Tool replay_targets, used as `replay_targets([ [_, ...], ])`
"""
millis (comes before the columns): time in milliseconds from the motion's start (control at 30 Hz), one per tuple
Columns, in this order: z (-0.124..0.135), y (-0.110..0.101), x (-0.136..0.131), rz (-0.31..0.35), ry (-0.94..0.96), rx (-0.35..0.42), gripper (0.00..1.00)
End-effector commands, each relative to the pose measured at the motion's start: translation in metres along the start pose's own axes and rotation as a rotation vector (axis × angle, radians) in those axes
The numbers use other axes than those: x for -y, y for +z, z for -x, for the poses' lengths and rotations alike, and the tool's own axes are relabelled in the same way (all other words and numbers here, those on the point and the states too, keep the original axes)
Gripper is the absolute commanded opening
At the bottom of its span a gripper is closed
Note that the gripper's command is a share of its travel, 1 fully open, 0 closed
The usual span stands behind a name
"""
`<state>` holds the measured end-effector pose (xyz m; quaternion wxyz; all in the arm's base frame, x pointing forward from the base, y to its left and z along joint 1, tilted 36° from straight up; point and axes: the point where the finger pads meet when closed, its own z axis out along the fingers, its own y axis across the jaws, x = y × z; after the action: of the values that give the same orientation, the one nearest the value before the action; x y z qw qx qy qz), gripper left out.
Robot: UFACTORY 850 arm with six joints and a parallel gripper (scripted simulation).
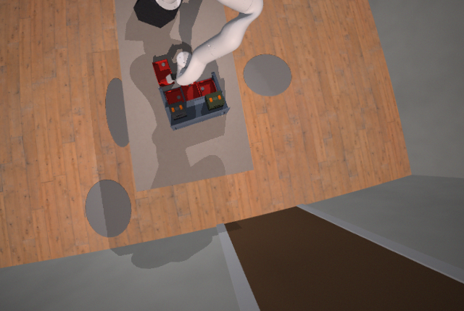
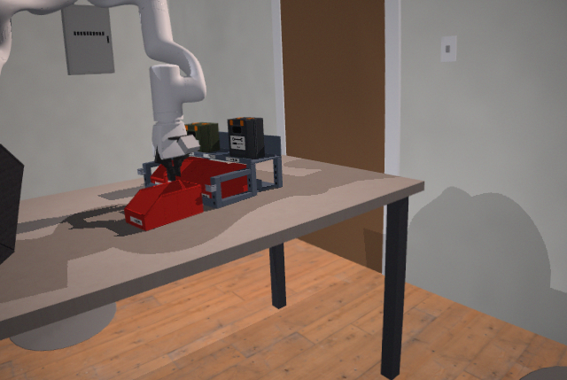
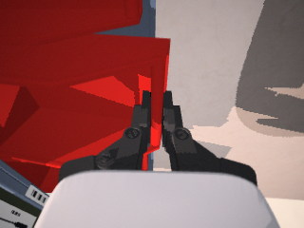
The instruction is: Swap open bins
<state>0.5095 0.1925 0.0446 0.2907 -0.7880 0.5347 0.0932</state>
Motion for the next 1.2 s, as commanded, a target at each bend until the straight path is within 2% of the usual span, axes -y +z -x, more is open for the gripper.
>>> replay_targets([
  [0, 0.0, 0.0, -0.008, -0.002, 0.0, -0.001, 0.0],
  [667, 0.0, 0.0, -0.053, -0.002, 0.0, -0.001, 0.0],
  [1167, 0.0, 0.0, -0.098, -0.002, 0.0, -0.001, 0.0],
])
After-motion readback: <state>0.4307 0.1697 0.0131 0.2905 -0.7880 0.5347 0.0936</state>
